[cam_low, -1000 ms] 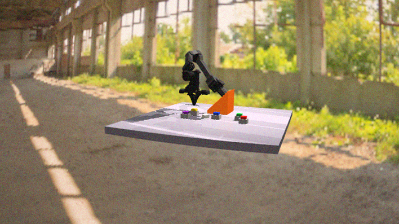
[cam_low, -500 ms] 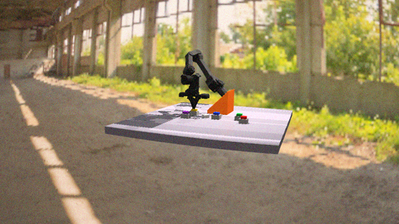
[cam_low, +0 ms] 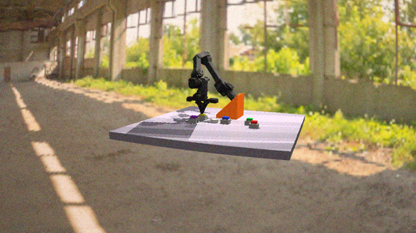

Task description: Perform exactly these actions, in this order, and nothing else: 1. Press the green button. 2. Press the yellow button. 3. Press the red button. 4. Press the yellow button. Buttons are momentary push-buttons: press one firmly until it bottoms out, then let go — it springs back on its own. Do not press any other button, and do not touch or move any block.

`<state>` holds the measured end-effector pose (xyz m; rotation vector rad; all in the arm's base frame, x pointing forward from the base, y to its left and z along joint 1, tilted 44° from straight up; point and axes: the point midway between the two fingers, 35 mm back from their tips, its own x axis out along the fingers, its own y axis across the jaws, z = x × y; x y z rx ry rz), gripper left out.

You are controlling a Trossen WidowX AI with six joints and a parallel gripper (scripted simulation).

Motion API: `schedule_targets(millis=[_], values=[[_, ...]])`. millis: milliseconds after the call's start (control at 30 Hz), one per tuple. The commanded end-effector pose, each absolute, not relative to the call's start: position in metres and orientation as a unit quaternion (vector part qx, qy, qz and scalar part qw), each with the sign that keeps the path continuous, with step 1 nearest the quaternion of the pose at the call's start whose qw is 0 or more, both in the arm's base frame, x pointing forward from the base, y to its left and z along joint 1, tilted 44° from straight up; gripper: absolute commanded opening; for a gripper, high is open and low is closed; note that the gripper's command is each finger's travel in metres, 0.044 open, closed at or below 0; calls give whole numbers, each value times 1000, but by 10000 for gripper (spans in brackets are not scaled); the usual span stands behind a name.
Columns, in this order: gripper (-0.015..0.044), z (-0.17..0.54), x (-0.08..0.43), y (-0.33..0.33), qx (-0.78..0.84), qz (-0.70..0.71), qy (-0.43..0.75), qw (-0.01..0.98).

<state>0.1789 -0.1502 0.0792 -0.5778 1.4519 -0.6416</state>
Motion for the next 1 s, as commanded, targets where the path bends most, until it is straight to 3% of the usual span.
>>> schedule_targets(millis=[0, 500, 967], values=[[20, 76, 177, -149, -257, -278, 647, 662], [20, 99, 177, -127, -256, -278, 647, 662], [387, 42, 279, -1, -228, -233, 657, 680]])
